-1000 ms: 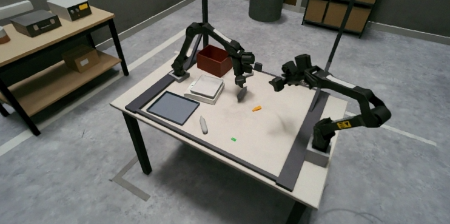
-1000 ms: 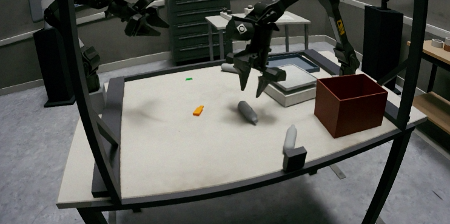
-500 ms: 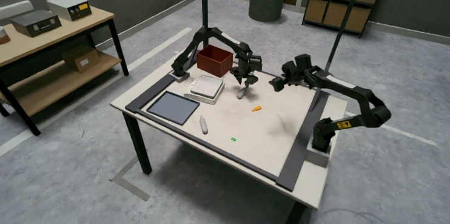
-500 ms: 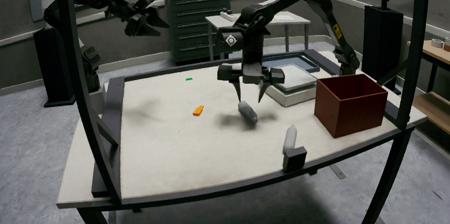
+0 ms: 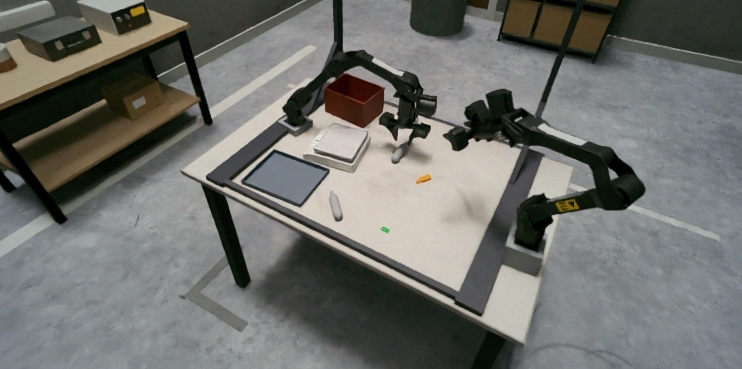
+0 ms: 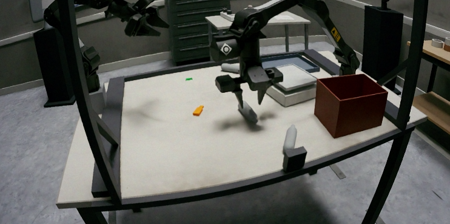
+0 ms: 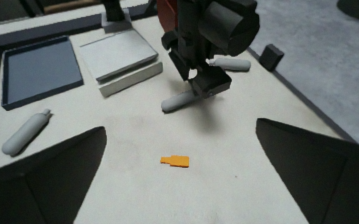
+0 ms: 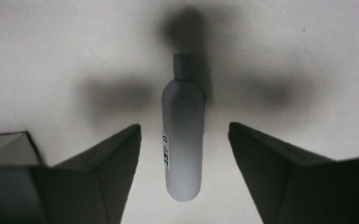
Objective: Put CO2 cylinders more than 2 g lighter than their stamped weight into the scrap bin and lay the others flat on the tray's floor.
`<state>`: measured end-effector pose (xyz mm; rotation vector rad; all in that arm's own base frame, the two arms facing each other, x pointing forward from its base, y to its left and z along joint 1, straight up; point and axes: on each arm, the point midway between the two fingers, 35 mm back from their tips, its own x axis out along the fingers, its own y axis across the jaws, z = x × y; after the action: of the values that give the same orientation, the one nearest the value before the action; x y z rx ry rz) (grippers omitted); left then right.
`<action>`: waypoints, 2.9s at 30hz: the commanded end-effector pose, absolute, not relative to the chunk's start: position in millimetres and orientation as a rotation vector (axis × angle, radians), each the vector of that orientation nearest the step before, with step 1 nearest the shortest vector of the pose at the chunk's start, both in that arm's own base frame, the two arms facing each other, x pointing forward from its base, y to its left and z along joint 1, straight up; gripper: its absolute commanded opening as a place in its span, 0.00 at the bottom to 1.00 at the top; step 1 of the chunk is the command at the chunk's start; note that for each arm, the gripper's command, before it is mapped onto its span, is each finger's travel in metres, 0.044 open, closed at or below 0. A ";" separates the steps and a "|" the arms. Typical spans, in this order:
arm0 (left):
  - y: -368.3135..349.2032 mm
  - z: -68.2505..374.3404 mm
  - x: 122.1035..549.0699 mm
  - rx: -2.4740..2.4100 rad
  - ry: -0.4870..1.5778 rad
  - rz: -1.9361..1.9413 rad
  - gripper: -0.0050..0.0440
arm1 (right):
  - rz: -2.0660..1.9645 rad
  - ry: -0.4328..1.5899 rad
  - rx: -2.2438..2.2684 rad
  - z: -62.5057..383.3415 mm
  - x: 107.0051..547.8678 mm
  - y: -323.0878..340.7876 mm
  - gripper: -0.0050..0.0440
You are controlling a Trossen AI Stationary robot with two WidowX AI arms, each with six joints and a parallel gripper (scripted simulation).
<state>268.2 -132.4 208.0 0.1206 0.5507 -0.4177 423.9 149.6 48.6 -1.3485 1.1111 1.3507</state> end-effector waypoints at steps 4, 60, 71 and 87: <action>-132.0 215.1 268.9 0.114 0.532 -0.416 1.00 | 1.349 1.101 -1.360 46.7 425.1 149.1 0.62; -132.0 215.1 268.9 0.114 0.532 -0.416 1.00 | 1.314 1.053 -1.370 83.2 428.5 151.3 0.10; -132.9 219.9 278.3 0.225 0.498 -0.439 1.00 | 1.330 1.077 -1.366 101.6 403.7 114.9 0.02; -133.1 218.4 332.3 1.039 0.300 -0.583 1.00 | 1.334 1.087 -1.364 149.8 311.7 30.1 0.00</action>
<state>320.6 -132.9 209.0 0.9146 0.3581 -0.5667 324.8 39.4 130.5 -1.3424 1.1288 1.3659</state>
